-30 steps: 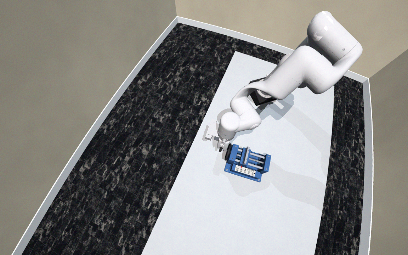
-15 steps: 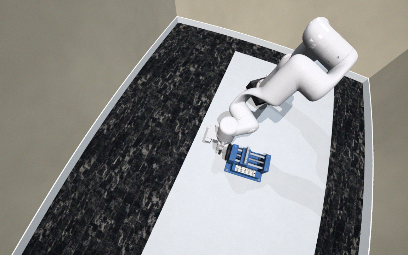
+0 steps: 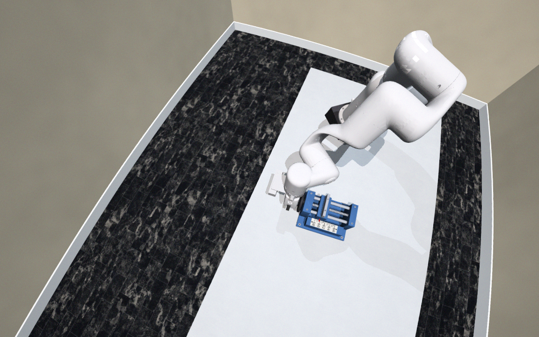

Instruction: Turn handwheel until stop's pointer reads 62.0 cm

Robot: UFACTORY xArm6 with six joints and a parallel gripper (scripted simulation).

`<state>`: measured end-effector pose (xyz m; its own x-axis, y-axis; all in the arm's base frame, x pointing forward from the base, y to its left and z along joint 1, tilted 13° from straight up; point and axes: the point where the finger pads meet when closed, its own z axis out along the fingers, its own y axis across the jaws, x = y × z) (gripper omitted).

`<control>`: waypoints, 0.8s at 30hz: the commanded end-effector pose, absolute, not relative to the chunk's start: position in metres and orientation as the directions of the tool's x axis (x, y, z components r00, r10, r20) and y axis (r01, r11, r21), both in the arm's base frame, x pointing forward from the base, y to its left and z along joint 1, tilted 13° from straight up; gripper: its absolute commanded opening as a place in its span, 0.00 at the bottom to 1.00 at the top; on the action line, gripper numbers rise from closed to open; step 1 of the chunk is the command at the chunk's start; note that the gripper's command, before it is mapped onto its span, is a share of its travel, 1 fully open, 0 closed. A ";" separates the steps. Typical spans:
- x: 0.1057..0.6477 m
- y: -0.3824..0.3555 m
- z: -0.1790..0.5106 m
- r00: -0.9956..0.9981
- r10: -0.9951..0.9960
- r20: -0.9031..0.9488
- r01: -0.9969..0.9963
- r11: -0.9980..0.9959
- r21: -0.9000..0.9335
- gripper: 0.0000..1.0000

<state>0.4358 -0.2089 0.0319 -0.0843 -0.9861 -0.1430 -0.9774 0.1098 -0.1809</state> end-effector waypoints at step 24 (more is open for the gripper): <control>0.461 -0.218 0.080 -0.084 -0.986 -0.141 -0.977 0.109 -0.185 0.06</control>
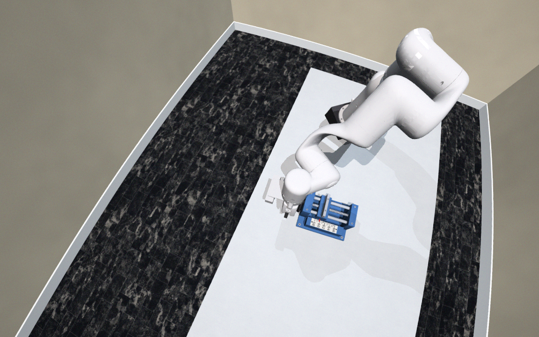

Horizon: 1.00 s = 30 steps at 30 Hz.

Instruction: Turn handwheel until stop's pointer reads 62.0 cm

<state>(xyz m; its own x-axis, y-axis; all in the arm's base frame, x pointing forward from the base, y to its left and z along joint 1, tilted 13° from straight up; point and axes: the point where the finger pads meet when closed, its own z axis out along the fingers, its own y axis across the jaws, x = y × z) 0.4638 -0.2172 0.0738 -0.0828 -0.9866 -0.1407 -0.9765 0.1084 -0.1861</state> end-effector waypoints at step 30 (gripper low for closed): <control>0.409 -0.215 0.087 -0.084 -0.986 -0.141 -0.977 0.109 -0.185 0.06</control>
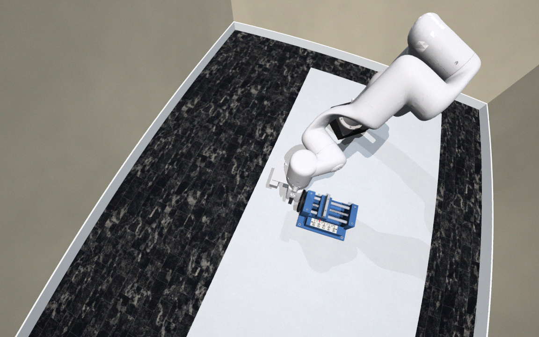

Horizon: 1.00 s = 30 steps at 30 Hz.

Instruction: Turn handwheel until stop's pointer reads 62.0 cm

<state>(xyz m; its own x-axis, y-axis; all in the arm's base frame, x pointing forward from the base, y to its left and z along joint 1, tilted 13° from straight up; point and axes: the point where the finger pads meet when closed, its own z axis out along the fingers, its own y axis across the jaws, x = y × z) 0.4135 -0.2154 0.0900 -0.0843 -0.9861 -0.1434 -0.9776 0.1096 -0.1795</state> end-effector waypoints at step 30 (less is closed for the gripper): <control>0.413 -0.209 0.040 -0.084 -0.986 -0.141 -0.977 0.109 -0.185 0.06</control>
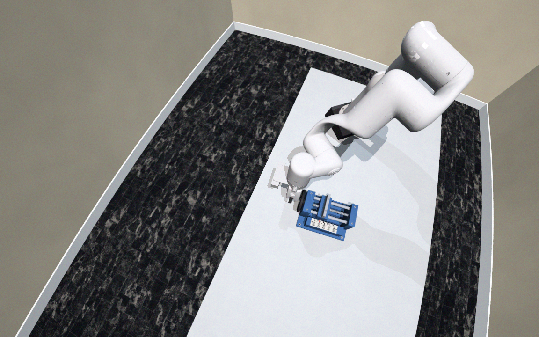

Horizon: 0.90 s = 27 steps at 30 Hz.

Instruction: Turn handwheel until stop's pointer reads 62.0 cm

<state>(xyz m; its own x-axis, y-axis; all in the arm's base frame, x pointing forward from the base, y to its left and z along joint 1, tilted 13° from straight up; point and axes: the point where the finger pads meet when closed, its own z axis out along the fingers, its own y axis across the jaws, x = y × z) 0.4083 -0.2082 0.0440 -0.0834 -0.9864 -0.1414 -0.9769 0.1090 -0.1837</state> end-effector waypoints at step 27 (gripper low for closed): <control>0.443 -0.210 0.034 -0.084 -0.986 -0.141 -0.977 0.109 -0.185 0.06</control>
